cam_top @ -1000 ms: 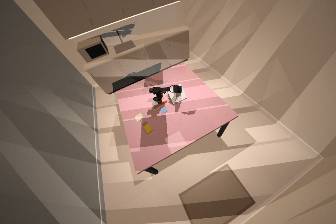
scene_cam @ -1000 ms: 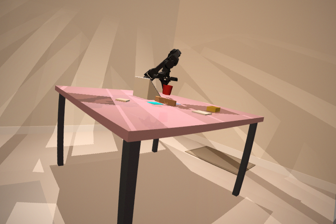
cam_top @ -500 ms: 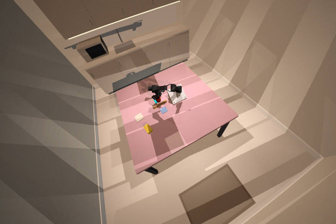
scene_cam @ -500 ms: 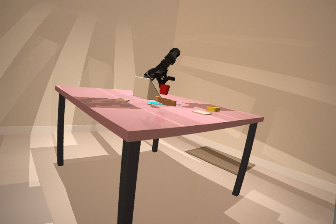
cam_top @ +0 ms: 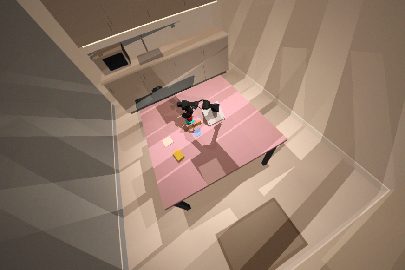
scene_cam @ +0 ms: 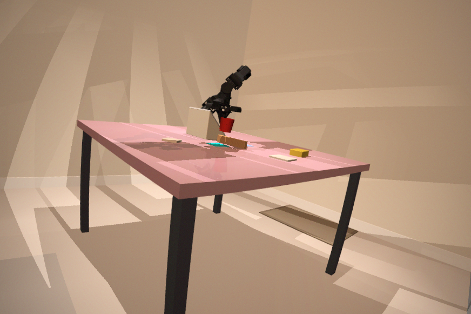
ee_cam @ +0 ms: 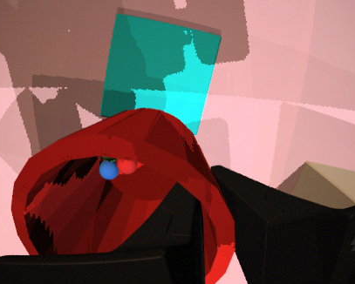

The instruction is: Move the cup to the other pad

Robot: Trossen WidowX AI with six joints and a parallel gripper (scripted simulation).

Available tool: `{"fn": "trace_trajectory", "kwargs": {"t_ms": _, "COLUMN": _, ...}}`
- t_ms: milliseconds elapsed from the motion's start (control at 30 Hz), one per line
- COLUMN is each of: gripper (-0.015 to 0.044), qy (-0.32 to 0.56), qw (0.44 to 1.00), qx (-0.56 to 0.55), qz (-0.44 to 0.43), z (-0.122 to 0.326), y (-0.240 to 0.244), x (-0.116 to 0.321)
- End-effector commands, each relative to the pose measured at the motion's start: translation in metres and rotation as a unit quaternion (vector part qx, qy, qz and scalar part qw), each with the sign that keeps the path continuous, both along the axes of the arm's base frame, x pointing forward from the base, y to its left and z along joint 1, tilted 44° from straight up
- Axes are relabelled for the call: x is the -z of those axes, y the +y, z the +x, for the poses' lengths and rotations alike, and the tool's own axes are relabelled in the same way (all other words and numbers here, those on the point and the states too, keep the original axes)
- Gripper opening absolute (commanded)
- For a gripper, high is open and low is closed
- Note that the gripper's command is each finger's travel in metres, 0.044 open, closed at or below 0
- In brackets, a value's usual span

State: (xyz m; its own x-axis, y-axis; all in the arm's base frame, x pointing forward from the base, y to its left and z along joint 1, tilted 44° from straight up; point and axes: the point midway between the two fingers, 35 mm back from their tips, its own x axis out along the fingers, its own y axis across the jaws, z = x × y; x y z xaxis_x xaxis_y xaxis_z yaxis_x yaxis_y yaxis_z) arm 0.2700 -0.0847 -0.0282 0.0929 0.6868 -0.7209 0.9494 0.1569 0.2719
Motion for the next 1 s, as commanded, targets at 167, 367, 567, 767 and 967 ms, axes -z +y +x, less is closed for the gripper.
{"fn": "trace_trajectory", "kwargs": {"t_ms": 167, "gripper": 0.0, "qy": 0.001, "qw": 1.0, "qx": -0.001, "qz": -0.001, "z": 0.0, "y": -0.016, "x": 0.016}}
{"fn": "trace_trajectory", "kwargs": {"t_ms": 367, "gripper": 0.0, "qy": 0.001, "qw": 1.0, "qx": -0.001, "qz": -0.001, "z": 0.0, "y": -0.025, "x": 0.025}}
{"fn": "trace_trajectory", "kwargs": {"t_ms": 567, "gripper": 0.0, "qy": 0.001, "qw": 1.0, "qx": -0.001, "qz": -0.002, "z": 0.0, "y": -0.034, "x": 0.033}}
{"fn": "trace_trajectory", "kwargs": {"t_ms": 767, "gripper": 0.0, "qy": 0.001, "qw": 1.0, "qx": -0.001, "qz": -0.002, "z": 0.001, "y": -0.03, "x": 0.037}}
{"fn": "trace_trajectory", "kwargs": {"t_ms": 967, "gripper": 0.0, "qy": 0.001, "qw": 1.0, "qx": -0.001, "qz": -0.002, "z": 0.002, "y": -0.022, "x": 0.045}}
